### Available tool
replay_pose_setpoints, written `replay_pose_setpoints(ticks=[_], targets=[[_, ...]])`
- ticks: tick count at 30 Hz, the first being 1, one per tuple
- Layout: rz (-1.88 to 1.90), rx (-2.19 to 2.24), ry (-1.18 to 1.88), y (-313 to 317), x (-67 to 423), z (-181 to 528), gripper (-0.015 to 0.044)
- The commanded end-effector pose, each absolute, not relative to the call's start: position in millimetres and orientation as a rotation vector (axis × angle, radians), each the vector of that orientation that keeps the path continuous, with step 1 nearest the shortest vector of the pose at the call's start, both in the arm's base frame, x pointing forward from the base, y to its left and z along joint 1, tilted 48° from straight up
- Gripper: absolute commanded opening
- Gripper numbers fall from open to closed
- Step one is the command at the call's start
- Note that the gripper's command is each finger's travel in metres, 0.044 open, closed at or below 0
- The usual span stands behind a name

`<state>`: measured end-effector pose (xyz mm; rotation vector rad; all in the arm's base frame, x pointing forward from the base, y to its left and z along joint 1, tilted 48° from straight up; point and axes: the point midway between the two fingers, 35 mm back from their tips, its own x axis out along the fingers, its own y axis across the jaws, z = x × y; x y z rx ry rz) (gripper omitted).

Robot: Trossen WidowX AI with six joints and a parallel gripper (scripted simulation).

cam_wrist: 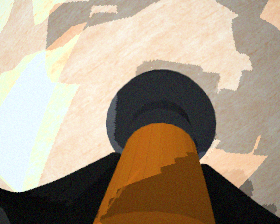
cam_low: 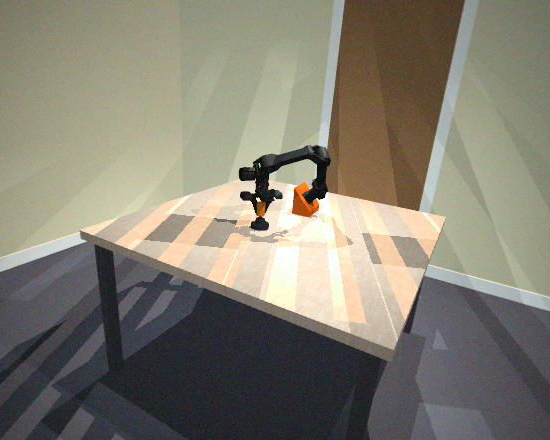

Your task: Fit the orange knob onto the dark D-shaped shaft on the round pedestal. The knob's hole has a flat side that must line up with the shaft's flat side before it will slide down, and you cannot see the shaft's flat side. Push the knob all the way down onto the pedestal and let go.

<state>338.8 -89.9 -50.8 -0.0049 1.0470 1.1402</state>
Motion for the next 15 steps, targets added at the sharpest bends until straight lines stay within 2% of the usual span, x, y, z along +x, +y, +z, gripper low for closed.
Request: replay_pose_setpoints(ticks=[1,15], targets=[[1.142,-0.008,1.041,-91.0,338.4,-48.5,0.0000],[1.247,-0.174,0.918,-91.4,338.9,-47.0,0.0000]])
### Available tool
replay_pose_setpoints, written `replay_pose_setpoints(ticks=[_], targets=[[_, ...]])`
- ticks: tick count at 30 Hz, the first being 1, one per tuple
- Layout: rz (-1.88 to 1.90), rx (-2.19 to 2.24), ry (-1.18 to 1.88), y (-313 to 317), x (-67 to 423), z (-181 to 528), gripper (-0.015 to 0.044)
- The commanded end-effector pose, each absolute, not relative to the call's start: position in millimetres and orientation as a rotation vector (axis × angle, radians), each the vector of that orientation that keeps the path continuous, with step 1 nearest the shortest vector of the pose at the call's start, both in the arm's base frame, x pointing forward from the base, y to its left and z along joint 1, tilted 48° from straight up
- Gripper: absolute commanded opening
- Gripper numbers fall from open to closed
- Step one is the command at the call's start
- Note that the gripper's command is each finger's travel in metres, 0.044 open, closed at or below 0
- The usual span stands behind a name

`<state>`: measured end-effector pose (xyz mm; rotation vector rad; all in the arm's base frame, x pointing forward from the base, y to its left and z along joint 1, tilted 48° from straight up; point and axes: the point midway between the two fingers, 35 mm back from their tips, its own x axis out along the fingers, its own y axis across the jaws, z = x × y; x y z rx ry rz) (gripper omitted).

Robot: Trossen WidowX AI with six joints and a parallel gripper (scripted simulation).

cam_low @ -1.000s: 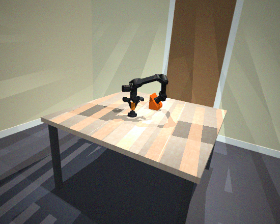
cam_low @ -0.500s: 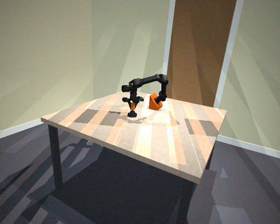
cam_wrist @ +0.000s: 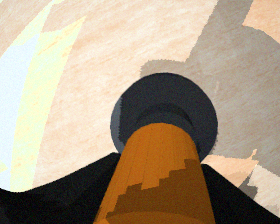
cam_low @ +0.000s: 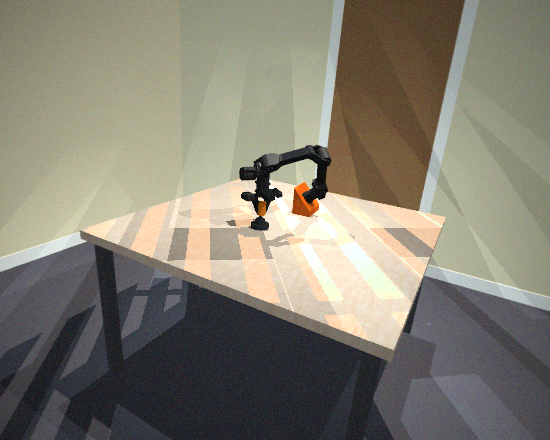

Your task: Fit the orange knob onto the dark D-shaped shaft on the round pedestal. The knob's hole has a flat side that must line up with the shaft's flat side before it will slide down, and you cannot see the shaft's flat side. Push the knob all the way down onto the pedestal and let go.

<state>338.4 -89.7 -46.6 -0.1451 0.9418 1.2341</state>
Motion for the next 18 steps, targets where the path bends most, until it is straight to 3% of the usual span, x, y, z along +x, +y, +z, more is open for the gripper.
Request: replay_pose_setpoints(ticks=[1,18], targets=[[1.247,-0.174,0.918,-91.5,338.8,-47.6,0.0000],[1.247,-0.174,0.918,-90.9,338.5,-48.3,0.0000]])
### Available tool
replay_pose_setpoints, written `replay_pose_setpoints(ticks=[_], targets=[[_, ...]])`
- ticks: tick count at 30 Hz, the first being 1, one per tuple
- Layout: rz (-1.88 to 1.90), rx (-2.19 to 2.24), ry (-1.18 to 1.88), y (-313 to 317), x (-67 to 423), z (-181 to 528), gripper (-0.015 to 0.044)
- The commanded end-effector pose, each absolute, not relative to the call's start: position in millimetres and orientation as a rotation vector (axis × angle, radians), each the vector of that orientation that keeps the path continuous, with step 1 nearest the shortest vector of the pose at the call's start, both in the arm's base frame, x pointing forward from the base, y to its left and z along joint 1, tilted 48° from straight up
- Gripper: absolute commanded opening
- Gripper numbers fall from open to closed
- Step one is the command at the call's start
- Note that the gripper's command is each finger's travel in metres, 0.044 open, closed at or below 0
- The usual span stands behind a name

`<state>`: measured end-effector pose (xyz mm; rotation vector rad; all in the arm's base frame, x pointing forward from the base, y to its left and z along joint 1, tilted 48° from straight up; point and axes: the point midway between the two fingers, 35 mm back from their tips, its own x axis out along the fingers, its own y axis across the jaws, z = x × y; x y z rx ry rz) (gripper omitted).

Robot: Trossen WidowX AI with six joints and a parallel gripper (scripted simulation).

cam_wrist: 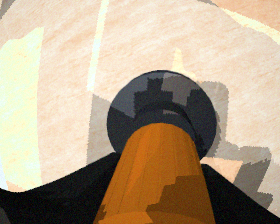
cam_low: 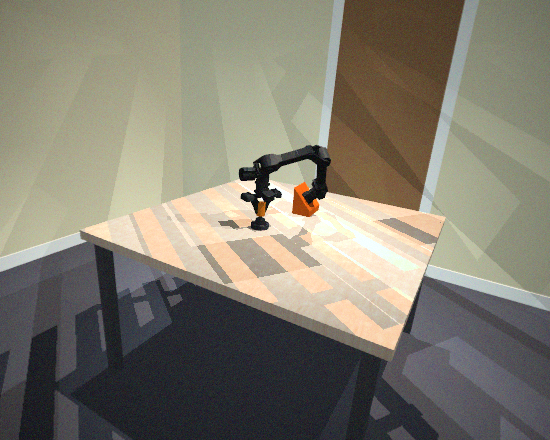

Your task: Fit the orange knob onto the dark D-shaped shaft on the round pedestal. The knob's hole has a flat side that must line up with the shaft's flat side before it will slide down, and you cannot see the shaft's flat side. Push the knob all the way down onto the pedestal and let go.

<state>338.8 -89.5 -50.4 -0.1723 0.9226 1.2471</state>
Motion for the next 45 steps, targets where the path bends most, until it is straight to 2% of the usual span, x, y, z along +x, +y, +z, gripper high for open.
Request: replay_pose_setpoints(ticks=[1,12,37,45], targets=[[1.247,-0.174,0.918,-91.1,338.4,-47.7,0.0000],[1.342,-0.340,0.786,-92.4,338.1,-46.1,0.0000],[1.346,-0.347,0.780,-91.4,338.4,-45.6,0.0000],[1.428,-0.505,0.646,-90.8,339.6,-45.8,0.0000]])
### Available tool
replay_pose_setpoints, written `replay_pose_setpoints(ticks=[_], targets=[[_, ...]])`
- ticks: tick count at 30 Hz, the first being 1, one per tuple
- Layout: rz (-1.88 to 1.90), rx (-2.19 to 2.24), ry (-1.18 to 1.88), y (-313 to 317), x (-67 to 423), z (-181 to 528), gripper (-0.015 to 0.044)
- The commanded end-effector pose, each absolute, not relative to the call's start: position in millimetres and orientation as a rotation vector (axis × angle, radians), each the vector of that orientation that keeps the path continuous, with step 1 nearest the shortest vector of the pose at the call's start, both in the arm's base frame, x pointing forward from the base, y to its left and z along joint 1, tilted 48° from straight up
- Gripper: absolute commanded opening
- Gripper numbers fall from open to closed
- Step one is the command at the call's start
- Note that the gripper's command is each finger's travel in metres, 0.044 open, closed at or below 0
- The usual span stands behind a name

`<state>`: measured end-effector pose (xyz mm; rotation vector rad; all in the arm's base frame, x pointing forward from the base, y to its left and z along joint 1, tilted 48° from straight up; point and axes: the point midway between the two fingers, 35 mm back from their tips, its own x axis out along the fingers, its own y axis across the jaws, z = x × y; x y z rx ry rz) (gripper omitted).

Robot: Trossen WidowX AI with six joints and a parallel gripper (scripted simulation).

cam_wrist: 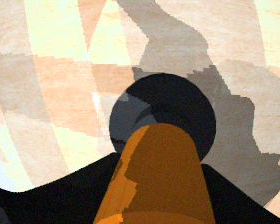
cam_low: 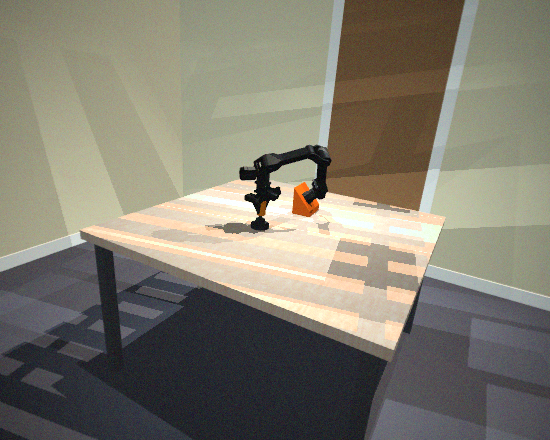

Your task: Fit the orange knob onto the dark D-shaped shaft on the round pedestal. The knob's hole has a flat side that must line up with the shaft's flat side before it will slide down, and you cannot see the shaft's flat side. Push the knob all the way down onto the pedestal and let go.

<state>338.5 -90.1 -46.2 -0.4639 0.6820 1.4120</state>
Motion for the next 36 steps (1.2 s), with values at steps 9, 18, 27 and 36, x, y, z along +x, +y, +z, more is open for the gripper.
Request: replay_pose_setpoints(ticks=[9,18,27,36], targets=[[1.428,-0.505,0.646,-89.2,338.7,-48.3,0.0000],[1.428,-0.504,0.646,-87.5,338.5,-49.0,0.0000],[1.428,-0.505,0.646,-92.0,340.2,-46.9,0.0000],[1.504,-0.669,0.499,-94.6,341.3,-47.1,0.0000]])
